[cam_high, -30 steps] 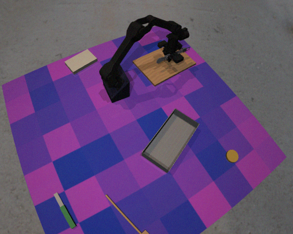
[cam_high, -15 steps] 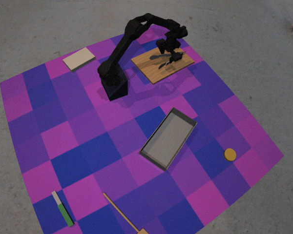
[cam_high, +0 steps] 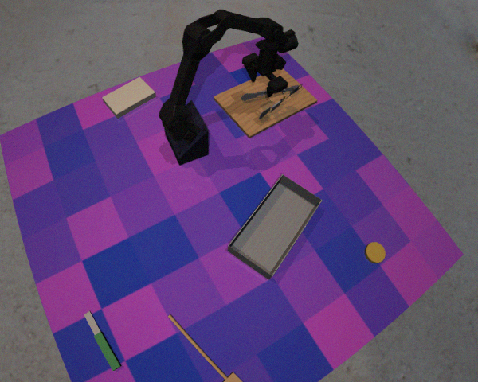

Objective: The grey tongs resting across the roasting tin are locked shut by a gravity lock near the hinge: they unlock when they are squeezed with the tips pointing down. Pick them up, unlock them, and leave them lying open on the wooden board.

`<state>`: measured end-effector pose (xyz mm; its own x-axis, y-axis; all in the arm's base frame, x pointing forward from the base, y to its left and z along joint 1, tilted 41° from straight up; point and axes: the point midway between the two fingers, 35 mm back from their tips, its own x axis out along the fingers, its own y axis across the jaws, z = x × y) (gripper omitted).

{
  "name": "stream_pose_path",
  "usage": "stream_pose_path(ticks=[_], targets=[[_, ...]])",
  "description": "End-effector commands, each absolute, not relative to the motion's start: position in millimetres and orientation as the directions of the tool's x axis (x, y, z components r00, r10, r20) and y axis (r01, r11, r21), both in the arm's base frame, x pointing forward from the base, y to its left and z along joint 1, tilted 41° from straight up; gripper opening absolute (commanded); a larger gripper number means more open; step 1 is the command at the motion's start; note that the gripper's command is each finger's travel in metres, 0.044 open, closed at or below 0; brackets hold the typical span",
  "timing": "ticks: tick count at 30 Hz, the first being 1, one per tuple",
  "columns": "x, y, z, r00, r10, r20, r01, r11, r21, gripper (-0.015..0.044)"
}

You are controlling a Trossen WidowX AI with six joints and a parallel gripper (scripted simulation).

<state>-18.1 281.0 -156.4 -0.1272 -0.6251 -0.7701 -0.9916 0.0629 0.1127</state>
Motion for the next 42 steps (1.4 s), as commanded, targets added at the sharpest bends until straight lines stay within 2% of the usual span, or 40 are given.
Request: stream_pose_path(ticks=[1,5,10,18,42], targets=[[-11,264,-114,-0.124,-0.63,-0.767,-0.992,0.06,0.111,0.044],[-6,245,-78,-0.125,-0.631,-0.766,-0.992,0.061,0.111,0.044],[-6,244,-76,-0.125,-0.631,-0.766,-0.992,0.061,0.111,0.044],[0,275,-39,-0.129,-0.623,-0.772,-0.991,0.068,0.111,0.044],[0,276,-37,-0.13,-0.622,-0.772,-0.991,0.068,0.111,0.044]])
